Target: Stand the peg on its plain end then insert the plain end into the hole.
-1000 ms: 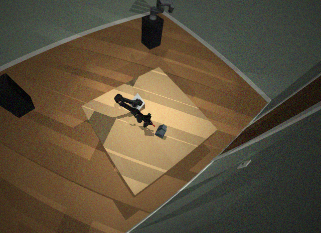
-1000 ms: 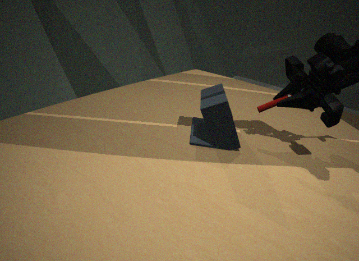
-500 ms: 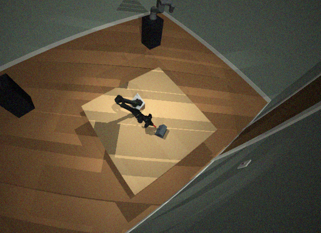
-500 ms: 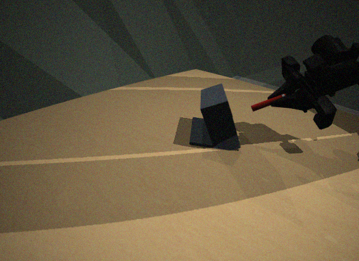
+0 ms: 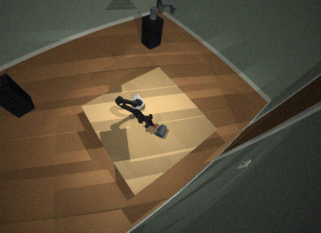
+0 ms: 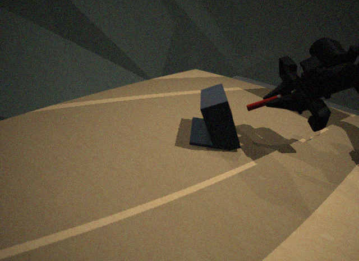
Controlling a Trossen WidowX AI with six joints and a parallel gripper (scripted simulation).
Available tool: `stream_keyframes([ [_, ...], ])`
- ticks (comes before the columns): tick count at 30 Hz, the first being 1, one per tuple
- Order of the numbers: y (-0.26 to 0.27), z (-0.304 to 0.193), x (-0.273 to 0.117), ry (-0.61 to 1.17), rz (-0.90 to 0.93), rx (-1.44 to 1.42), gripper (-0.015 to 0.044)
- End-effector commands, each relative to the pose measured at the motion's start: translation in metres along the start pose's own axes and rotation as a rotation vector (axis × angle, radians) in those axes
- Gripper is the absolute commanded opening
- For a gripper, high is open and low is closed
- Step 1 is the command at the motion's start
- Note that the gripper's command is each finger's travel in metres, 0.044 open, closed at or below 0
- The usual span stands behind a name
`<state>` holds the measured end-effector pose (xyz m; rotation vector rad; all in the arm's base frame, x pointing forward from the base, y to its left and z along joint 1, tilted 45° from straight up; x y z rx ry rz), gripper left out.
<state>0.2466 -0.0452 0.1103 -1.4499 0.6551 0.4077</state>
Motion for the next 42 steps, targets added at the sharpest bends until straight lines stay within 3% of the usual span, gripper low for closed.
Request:
stream_keyframes([
  [1,0.001,0.000,0.002,-0.005,-0.004,-0.003,0.0000],
  [42,0.007,-0.001,0.028,-0.016,-0.024,0.005,0.0000],
])
Point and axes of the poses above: the point midway between the two fingers, 35 mm back from their tips, its own x axis out along the fingers, its own y axis across the jaws, z = x × y, the point moved 10 cm from there along -x, back along the fingers, and after that the axes turned 9 degrees about -x, right-handed, at the moved point
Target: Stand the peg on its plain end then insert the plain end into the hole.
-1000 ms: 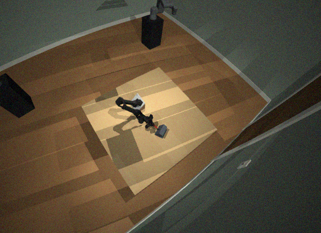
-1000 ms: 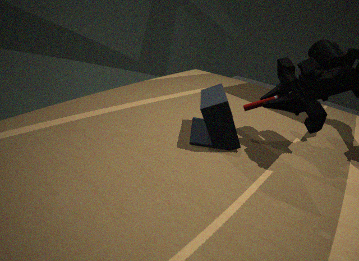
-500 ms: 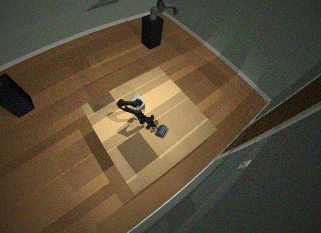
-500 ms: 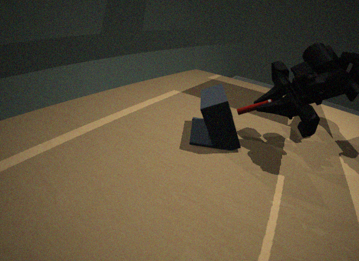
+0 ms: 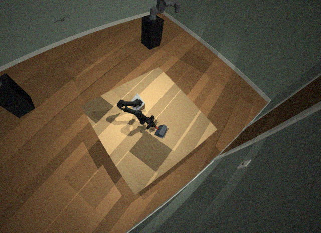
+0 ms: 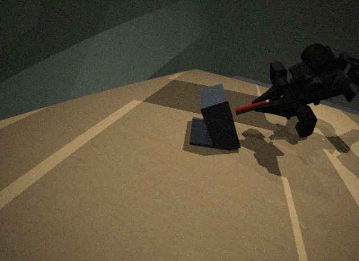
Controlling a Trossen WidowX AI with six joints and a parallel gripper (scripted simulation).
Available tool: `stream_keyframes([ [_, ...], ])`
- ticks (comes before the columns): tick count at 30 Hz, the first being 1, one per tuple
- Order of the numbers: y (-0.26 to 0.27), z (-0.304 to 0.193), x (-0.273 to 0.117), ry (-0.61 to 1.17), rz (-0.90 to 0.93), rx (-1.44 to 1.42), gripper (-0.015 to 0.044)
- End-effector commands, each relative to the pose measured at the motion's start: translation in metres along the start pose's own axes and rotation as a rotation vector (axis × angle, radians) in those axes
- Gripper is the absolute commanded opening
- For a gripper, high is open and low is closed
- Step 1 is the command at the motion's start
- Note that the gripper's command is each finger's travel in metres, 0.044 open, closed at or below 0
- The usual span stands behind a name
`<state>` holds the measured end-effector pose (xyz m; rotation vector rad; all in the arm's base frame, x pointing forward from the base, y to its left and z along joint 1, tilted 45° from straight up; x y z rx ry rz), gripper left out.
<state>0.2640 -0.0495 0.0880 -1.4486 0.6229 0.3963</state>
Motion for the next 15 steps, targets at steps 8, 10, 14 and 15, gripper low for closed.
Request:
stream_keyframes([
  [8,0.0001,0.0002,0.0016,0.000,0.003,0.000,0.0000],
  [10,-0.0003,0.0003,0.0021,0.000,0.003,0.000,0.0000],
  [14,-0.0015,0.0004,0.0026,0.000,0.003,0.000,0.0000],
  [15,-0.0016,0.0004,0.0028,0.000,0.003,0.000,0.0000],
])
Point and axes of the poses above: the point midway between the two fingers, 35 mm back from their tips, its own x axis out along the fingers, its own y axis across the jaws, z = x × y, the point moved 10 cm from there along -x, back along the fingers, and after that the axes turned 9 degrees about -x, right-handed, at the moved point
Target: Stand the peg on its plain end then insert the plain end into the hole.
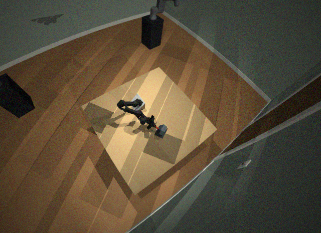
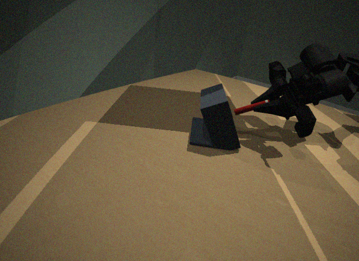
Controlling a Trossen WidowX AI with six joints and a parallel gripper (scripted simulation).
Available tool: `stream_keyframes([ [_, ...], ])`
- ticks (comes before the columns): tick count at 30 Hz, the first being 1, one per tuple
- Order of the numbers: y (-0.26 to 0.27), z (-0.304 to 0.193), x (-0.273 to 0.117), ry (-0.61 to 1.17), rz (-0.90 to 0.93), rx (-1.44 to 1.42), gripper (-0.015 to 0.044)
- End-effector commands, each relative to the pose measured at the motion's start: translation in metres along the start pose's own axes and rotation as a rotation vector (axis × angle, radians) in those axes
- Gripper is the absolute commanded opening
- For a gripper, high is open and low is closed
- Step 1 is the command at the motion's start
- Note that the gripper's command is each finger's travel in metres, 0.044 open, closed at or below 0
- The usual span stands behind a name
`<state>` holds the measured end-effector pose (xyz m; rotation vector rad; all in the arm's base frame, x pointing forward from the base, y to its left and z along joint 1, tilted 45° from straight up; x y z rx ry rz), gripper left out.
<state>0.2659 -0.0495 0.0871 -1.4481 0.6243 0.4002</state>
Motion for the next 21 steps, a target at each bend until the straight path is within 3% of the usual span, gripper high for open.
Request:
stream_keyframes([
  [1,-0.001,0.000,0.001,0.001,-0.001,0.001,0.0000],
  [21,-0.002,0.000,0.012,0.001,-0.001,0.001,0.0000],
])
Point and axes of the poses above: the point midway between the two fingers, 35 mm back from their tips, its own x axis out along the fingers, its own y axis across the jaws, z = x × y, the point moved 10 cm from there along -x, back along the fingers, and after that the axes turned 9 degrees about -x, right-handed, at the moved point
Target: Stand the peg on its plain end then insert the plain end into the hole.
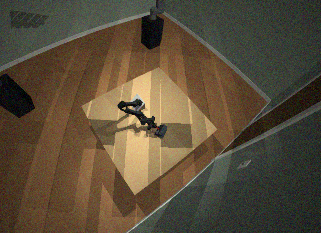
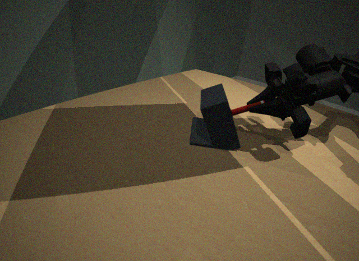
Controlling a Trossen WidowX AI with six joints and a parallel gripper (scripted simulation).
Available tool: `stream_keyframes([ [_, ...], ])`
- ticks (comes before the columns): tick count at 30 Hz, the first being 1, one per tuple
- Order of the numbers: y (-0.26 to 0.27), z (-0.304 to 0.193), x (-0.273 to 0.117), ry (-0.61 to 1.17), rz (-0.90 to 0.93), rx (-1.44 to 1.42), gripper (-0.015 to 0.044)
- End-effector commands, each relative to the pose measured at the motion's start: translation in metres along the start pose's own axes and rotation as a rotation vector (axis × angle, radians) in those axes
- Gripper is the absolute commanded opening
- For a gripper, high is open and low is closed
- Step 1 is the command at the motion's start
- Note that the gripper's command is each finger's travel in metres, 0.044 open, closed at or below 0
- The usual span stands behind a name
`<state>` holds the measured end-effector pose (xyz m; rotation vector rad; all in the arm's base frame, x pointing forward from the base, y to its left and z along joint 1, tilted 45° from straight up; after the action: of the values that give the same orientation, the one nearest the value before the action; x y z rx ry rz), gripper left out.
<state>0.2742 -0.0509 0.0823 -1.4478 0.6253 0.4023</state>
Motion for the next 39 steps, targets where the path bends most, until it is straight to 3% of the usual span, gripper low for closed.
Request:
stream_keyframes([
  [1,-0.001,0.000,0.003,0.002,-0.003,0.002,0.0000],
  [39,-0.001,0.000,0.022,0.002,-0.004,0.002,0.0000],
])
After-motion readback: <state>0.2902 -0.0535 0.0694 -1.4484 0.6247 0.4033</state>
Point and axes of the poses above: the point midway between the two fingers, 35 mm back from their tips, its own x axis out along the fingers, its own y axis across the jaws, z = x × y, the point moved 10 cm from there along -x, back along the fingers, and after that the axes turned 9 degrees about -x, right-handed, at the moved point
